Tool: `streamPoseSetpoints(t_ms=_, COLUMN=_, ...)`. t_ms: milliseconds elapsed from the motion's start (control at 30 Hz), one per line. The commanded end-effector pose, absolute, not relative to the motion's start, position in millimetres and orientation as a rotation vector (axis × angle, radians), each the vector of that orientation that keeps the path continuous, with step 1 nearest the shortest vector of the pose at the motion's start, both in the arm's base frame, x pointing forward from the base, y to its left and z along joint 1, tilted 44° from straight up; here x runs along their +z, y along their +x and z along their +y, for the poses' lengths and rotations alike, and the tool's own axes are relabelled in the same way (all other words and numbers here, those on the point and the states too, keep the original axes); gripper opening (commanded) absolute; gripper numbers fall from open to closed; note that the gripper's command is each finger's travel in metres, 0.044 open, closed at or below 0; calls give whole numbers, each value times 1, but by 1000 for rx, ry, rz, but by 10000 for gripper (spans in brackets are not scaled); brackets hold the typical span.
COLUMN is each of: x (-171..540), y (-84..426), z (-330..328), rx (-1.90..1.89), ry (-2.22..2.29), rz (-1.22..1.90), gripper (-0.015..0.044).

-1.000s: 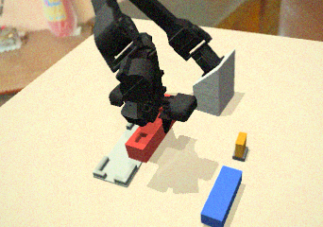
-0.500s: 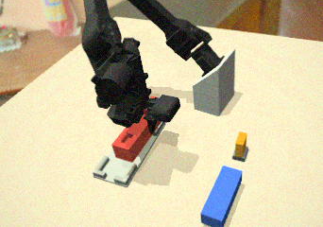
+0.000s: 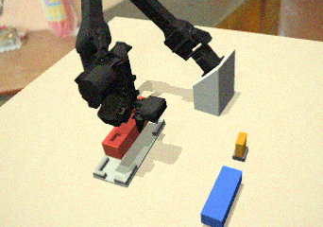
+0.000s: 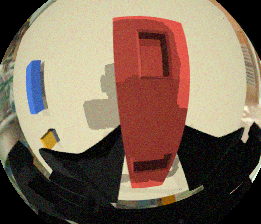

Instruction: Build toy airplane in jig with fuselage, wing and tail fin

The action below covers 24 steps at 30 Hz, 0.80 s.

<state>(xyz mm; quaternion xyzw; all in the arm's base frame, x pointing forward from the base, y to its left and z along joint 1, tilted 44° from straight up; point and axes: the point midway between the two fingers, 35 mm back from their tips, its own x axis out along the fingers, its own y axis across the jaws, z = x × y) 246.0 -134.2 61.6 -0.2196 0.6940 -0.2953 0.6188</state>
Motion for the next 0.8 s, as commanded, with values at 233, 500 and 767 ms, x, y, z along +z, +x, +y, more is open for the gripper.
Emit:
streamPoseSetpoints(t_ms=233, x=66, y=239, z=-145, rx=-683, ry=-524, rz=1602, gripper=157)
streamPoseSetpoints(t_ms=500, x=66, y=239, z=-145, rx=-683, ry=-524, rz=1602, gripper=195)
streamPoseSetpoints(t_ms=767, x=66, y=239, z=-145, rx=-683, ry=-524, rz=1602, gripper=195)
